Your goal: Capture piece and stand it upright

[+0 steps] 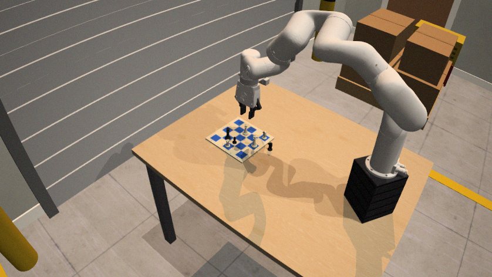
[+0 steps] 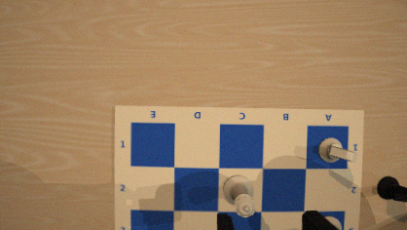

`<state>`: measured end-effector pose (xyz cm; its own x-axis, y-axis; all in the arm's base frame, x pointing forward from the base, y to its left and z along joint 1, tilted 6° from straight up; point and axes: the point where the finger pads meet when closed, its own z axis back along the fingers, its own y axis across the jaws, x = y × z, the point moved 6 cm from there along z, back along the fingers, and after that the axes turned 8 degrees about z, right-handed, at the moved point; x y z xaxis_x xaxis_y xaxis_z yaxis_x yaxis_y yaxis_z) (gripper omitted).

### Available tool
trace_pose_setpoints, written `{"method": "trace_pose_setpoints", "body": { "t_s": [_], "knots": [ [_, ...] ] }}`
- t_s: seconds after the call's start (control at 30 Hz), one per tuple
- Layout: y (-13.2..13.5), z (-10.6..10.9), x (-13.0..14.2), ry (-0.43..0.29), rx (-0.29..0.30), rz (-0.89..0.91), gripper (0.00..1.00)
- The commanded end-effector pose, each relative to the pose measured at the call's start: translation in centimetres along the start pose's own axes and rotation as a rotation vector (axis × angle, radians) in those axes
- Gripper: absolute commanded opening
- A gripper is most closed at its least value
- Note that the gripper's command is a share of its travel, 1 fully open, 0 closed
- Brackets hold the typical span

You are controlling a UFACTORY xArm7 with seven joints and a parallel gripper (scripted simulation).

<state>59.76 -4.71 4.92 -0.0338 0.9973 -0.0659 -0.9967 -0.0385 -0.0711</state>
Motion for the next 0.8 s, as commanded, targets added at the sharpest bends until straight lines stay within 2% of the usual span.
{"method": "trace_pose_setpoints", "body": {
  "t_s": [0.0,0.77],
  "knots": [
    [-0.2,-0.3,0.0,0.000,-0.005,0.000,0.43],
    [-0.2,-3.4,0.0,0.000,-0.005,0.000,0.43]
  ]
}}
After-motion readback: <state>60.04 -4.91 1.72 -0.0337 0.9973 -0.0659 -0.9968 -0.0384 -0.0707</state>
